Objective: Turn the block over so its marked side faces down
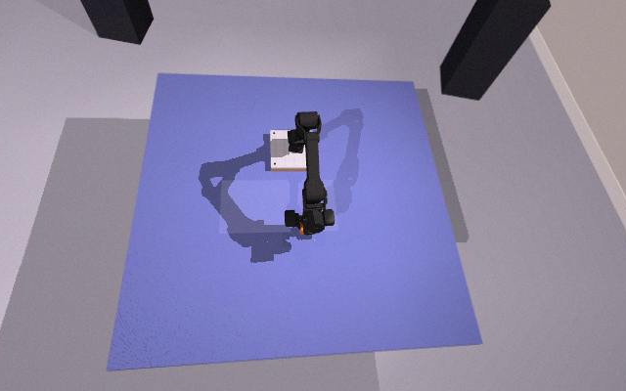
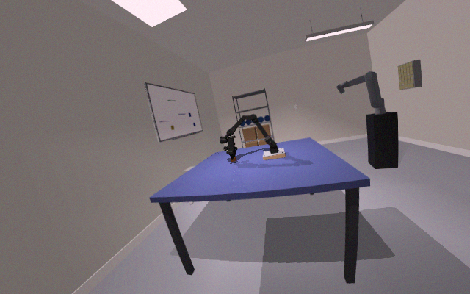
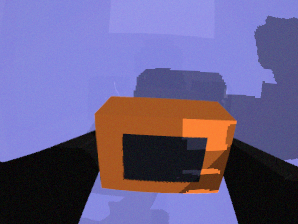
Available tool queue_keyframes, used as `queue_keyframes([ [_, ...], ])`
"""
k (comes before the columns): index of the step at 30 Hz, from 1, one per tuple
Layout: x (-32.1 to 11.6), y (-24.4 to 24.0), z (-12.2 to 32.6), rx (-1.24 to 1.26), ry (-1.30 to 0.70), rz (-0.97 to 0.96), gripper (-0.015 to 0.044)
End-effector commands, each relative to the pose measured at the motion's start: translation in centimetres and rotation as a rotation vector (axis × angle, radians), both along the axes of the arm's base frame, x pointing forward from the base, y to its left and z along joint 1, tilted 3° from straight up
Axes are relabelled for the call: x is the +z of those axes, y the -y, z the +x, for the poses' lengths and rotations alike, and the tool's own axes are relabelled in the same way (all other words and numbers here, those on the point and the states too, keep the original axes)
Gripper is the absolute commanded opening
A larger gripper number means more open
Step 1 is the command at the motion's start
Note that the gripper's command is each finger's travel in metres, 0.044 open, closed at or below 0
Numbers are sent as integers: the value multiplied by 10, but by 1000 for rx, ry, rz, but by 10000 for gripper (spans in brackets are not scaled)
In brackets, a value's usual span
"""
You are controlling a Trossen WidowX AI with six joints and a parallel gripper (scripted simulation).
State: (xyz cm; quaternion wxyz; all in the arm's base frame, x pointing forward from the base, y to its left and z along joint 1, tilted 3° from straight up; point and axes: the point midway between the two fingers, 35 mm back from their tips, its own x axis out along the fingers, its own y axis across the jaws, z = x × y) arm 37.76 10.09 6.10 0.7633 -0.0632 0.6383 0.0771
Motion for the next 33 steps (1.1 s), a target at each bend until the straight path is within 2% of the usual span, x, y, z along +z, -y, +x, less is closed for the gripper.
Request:
queue_keyframes([
  [1, 1, 1, -1, 0, 57, 8, 0],
  [26, -2, 2, -8, -2, 422, 83, 0],
  [33, -3, 2, -8, -3, 454, 89, 0],
])
